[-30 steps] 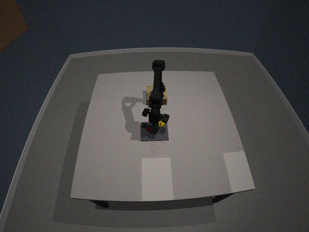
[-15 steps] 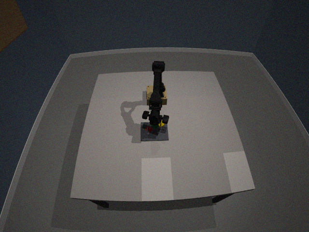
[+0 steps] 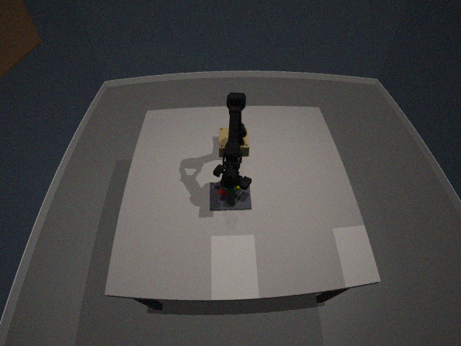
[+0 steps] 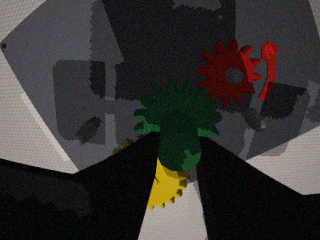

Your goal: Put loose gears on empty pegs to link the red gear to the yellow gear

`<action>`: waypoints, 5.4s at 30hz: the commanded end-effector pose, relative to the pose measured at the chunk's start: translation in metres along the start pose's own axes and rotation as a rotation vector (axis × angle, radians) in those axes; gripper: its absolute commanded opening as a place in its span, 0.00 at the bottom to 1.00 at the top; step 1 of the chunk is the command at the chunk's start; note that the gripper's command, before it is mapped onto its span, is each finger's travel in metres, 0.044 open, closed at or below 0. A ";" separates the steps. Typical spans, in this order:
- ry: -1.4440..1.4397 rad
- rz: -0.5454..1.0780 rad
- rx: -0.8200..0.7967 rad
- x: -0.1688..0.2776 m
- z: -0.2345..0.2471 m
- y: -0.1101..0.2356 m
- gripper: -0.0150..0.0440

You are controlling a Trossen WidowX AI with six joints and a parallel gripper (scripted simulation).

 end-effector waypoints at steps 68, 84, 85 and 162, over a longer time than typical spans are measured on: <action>0.127 -0.004 -0.004 0.002 -0.001 0.083 1.00; 0.127 -0.004 -0.004 0.002 -0.001 0.083 1.00; 0.127 -0.004 -0.004 0.002 -0.001 0.083 1.00; 0.126 0.015 -0.025 0.211 0.212 0.130 1.00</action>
Point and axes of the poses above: the point midway between the two fingers, 35 mm back from their tips, its own y axis back along the fingers, its own z axis across the jaws, x = y × z, the point moved 2 cm from there along y, back along the fingers, and after that the axes turned 5 degrees about y, right-handed, at the moved point
